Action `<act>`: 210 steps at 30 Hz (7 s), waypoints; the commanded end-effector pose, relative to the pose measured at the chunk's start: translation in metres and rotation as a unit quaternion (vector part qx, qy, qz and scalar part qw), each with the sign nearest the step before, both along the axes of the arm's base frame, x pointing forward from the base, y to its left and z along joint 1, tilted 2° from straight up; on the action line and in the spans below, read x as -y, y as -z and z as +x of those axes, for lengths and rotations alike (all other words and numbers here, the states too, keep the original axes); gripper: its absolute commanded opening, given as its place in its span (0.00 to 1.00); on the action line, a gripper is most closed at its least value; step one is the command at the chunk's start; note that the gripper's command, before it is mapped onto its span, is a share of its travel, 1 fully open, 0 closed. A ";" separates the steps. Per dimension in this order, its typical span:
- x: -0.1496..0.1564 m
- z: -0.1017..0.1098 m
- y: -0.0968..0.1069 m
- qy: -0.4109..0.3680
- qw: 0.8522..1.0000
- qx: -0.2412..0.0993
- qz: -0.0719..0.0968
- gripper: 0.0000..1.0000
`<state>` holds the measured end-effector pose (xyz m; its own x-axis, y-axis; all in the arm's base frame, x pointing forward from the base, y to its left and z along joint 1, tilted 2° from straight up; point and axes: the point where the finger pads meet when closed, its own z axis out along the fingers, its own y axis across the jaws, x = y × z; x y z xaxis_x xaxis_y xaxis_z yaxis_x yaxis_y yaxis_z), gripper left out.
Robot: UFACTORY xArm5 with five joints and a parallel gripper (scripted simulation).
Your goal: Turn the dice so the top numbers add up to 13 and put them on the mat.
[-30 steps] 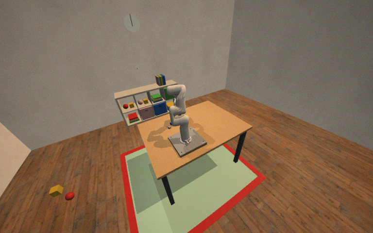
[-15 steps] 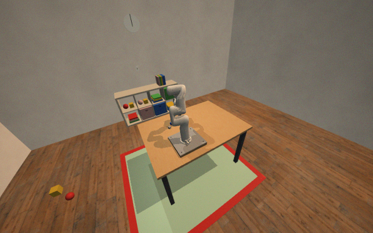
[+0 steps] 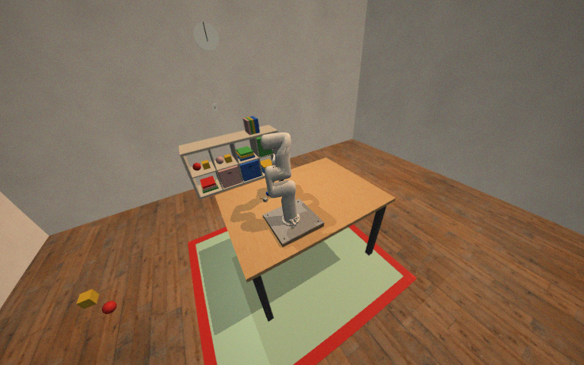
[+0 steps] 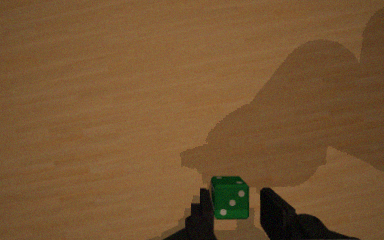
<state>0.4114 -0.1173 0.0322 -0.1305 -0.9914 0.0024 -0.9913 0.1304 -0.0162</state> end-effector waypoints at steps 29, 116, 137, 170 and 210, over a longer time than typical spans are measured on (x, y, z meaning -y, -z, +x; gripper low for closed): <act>0.000 0.002 0.032 0.000 1.000 0.002 0.000 0.47; 0.001 0.000 -0.040 0.000 1.000 0.002 0.000 0.27; 0.002 0.000 -0.067 0.008 1.000 0.002 0.000 0.27; -0.001 0.020 -0.059 0.506 0.862 0.004 0.009 0.27; -0.003 0.031 -0.053 0.743 0.663 0.069 0.056 0.27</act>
